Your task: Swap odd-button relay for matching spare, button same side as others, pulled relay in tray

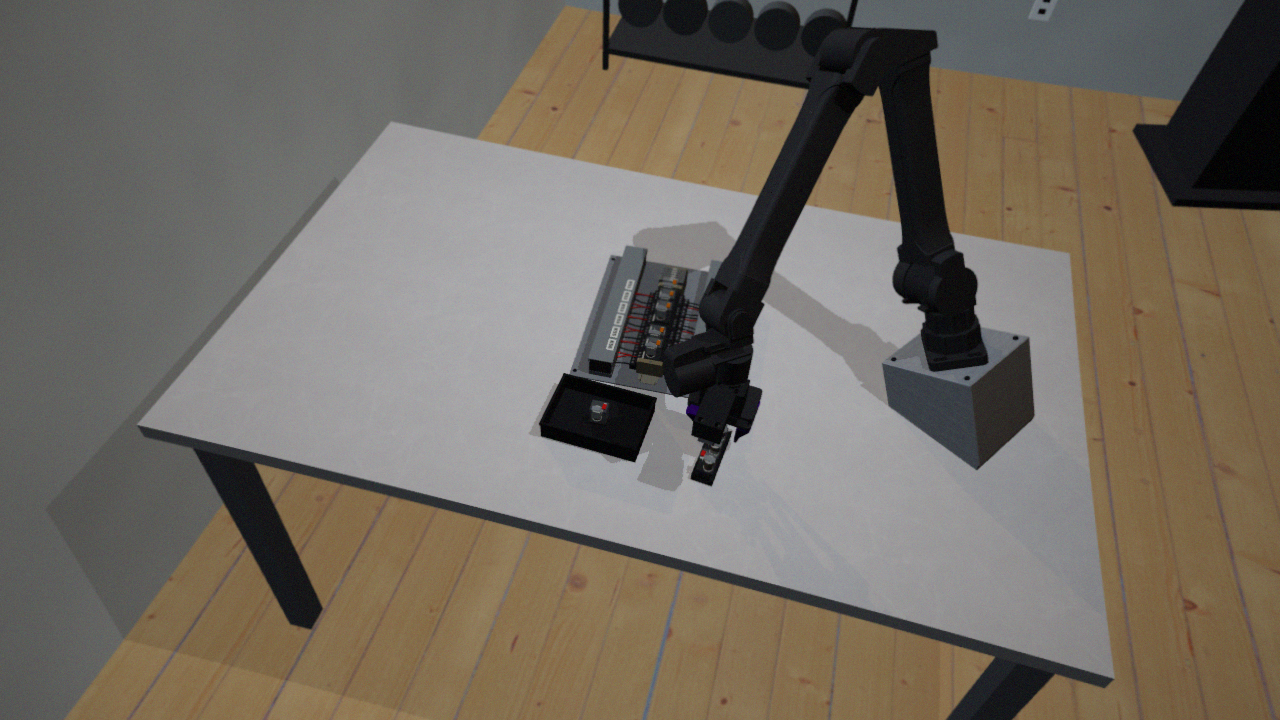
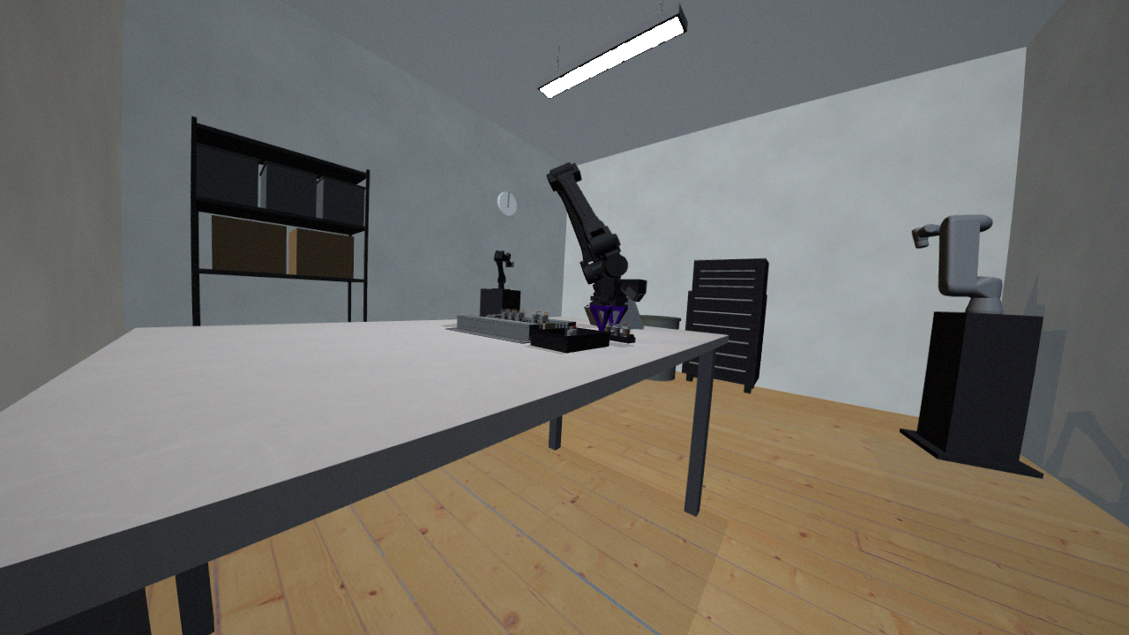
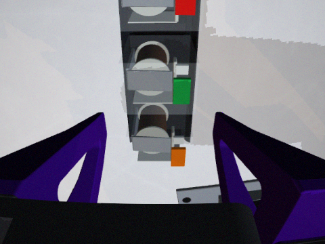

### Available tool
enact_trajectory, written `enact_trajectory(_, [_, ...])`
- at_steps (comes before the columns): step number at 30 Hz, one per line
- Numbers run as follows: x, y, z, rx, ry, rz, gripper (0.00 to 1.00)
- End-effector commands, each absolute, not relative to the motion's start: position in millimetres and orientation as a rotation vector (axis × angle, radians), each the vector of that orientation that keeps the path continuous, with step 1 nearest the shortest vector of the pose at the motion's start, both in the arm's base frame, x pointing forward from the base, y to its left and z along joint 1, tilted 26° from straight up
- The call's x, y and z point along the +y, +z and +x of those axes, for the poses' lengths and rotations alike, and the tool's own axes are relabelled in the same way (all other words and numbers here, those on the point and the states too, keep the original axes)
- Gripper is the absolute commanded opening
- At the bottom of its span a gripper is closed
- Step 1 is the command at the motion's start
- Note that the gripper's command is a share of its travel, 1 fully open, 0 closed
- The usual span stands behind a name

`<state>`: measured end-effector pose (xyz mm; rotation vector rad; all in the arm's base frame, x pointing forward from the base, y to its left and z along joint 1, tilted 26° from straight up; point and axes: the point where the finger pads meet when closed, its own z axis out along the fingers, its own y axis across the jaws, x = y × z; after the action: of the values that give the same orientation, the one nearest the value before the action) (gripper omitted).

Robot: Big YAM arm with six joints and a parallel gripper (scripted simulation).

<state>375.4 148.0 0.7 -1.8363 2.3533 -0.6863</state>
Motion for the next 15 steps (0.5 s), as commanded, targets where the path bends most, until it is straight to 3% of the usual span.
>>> enact_trajectory(1, [145.8,-2.3,381.3,2.347,-0.683,-1.836,0.59])
enact_trajectory(15, [146.2,-0.4,383.4,2.343,-0.683,-1.830,0.59])
